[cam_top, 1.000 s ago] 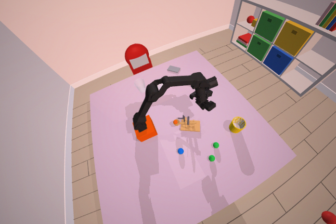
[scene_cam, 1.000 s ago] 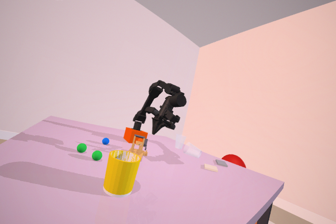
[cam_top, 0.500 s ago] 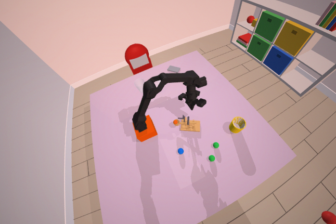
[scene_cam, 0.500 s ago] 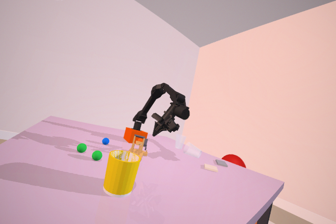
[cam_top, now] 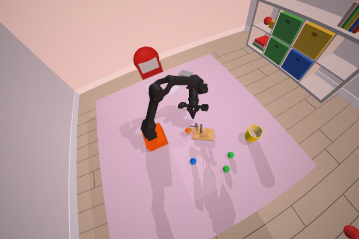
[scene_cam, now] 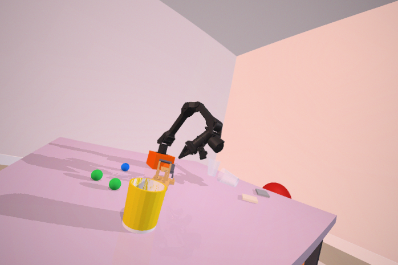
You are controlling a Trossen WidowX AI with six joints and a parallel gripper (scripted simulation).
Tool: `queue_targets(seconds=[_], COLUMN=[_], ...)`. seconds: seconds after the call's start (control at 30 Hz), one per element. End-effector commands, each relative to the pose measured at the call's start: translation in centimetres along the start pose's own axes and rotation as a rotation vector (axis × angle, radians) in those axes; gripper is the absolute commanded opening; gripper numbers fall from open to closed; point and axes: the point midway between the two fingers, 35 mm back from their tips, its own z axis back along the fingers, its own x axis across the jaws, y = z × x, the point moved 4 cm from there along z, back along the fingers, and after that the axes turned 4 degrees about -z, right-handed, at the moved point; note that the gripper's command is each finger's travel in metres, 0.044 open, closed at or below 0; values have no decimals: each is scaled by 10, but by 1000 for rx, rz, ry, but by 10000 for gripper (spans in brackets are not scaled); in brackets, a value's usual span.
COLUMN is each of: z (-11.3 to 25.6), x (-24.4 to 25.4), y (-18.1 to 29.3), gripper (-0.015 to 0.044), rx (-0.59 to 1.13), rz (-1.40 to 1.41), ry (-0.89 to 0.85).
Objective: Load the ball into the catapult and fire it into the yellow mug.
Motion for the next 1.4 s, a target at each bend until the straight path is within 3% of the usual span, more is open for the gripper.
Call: queue_targets(seconds=[0.0, 1.37], z=[-1, -43], x=[15, 31], y=[7, -26], gripper=[0, 0], rx=[59, 104], rz=[99, 170], ry=[11, 15])
